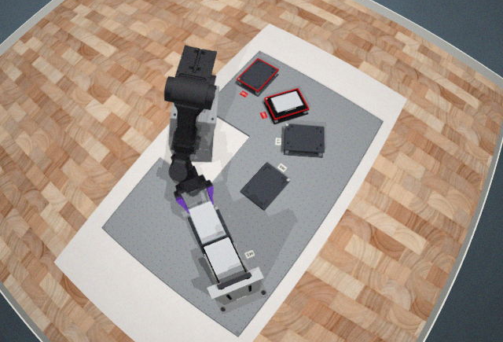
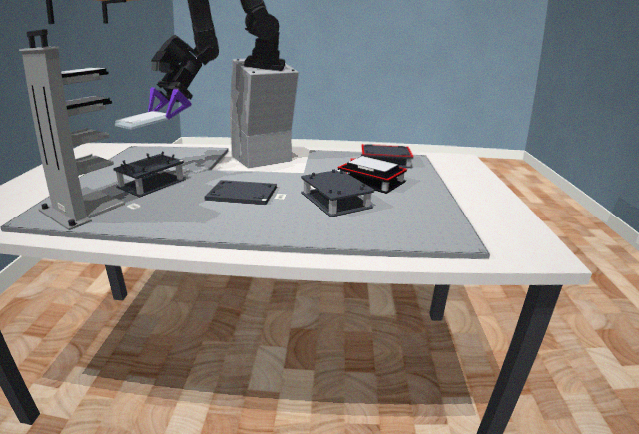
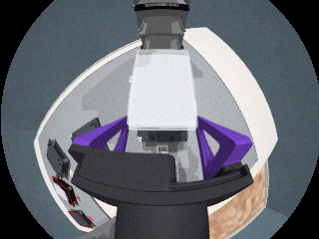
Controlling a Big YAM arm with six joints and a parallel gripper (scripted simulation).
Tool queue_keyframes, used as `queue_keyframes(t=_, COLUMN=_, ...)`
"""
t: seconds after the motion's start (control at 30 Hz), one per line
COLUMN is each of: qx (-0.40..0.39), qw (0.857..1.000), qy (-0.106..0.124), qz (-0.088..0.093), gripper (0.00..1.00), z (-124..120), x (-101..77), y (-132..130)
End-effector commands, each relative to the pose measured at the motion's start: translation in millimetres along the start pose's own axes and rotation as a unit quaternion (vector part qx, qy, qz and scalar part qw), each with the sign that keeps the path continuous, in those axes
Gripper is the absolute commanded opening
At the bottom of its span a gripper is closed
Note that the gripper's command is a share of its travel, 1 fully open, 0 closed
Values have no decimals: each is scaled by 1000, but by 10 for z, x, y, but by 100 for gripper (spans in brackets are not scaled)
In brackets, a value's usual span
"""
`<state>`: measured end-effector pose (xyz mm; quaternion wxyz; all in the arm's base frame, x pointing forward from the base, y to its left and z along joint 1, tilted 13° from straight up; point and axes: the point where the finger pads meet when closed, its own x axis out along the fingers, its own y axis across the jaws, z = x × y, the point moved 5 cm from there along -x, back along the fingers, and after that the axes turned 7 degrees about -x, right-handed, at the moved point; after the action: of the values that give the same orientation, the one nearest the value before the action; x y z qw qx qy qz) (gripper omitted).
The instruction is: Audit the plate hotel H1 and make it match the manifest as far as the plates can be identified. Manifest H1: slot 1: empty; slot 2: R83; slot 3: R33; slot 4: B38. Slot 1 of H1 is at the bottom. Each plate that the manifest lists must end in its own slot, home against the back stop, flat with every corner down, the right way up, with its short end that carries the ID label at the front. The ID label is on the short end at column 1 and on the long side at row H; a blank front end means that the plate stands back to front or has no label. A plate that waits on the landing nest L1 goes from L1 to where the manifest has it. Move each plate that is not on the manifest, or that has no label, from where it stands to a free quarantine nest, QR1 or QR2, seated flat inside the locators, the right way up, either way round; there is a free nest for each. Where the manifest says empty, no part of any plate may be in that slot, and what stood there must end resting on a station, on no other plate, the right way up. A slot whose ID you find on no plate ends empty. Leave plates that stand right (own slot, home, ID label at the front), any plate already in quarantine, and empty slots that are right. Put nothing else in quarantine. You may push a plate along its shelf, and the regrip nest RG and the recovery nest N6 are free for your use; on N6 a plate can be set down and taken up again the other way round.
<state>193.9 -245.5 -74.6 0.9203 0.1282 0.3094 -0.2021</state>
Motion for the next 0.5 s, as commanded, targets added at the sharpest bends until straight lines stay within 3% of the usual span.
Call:
queue_keyframes(t=0.0, qx=-4, qw=1000, qy=-6, qz=-6, gripper=86, z=57, x=-75, y=-37)
queue_keyframes(t=0.47, qx=-6, qw=1000, qy=-7, qz=-5, gripper=86, z=152, x=-146, y=-45)
